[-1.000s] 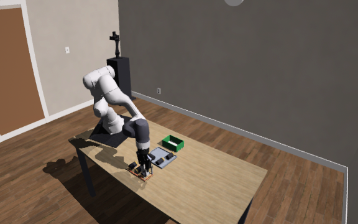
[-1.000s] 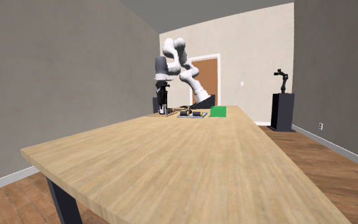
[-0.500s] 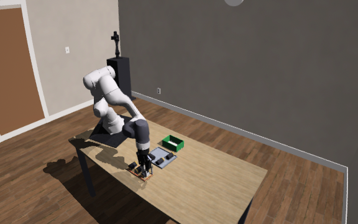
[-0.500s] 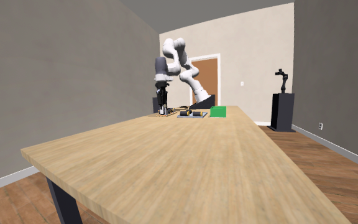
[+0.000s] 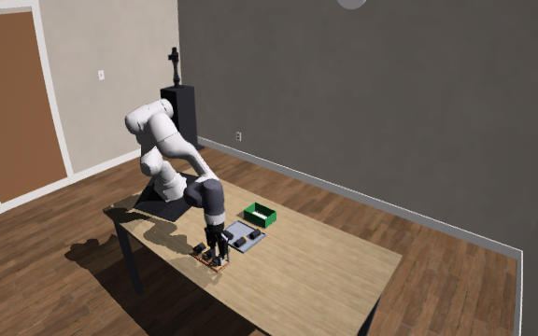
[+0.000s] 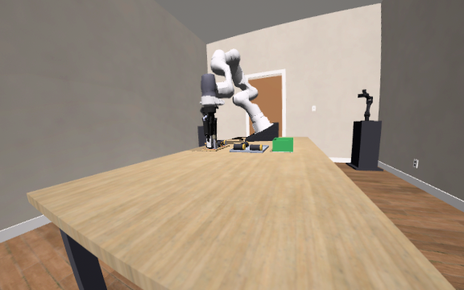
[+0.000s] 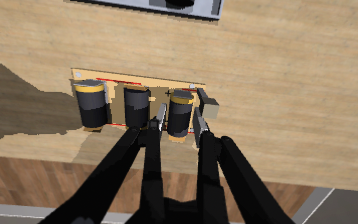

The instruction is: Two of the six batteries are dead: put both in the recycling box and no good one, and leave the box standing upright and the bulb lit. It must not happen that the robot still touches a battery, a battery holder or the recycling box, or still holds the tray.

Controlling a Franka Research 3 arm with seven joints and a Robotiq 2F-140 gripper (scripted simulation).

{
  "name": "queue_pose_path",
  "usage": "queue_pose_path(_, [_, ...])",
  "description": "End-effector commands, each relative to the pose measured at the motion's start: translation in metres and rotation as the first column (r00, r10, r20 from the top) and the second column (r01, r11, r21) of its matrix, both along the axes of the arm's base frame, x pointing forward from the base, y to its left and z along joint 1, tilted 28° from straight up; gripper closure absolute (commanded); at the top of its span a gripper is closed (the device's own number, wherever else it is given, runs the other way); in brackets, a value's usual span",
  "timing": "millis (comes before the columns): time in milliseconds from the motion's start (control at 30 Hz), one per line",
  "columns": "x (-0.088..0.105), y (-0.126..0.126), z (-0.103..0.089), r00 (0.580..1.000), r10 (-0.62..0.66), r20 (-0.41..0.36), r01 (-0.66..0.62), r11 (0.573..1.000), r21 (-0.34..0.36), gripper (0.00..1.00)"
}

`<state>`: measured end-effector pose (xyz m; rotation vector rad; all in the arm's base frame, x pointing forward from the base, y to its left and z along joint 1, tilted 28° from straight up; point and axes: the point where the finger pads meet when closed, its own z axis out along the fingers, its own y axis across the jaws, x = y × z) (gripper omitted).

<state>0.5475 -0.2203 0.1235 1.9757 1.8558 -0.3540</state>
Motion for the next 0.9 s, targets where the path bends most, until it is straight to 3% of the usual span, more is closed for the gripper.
queue_pose_path(0, [0.001, 0.000, 0.000, 1.000, 0.006, 0.001, -0.006, 1.000, 0.000, 0.71])
queue_pose_path(367, [0.001, 0.002, 0.004, 1.000, 0.006, 0.001, -0.006, 1.000, 0.000, 0.71])
queue_pose_path(567, [0.000, 0.008, 0.016, 1.000, 0.006, 0.001, -0.006, 1.000, 0.000, 0.71])
queue_pose_path(867, [-0.004, 0.026, 0.051, 1.000, 0.006, 0.001, -0.006, 1.000, 0.000, 0.71])
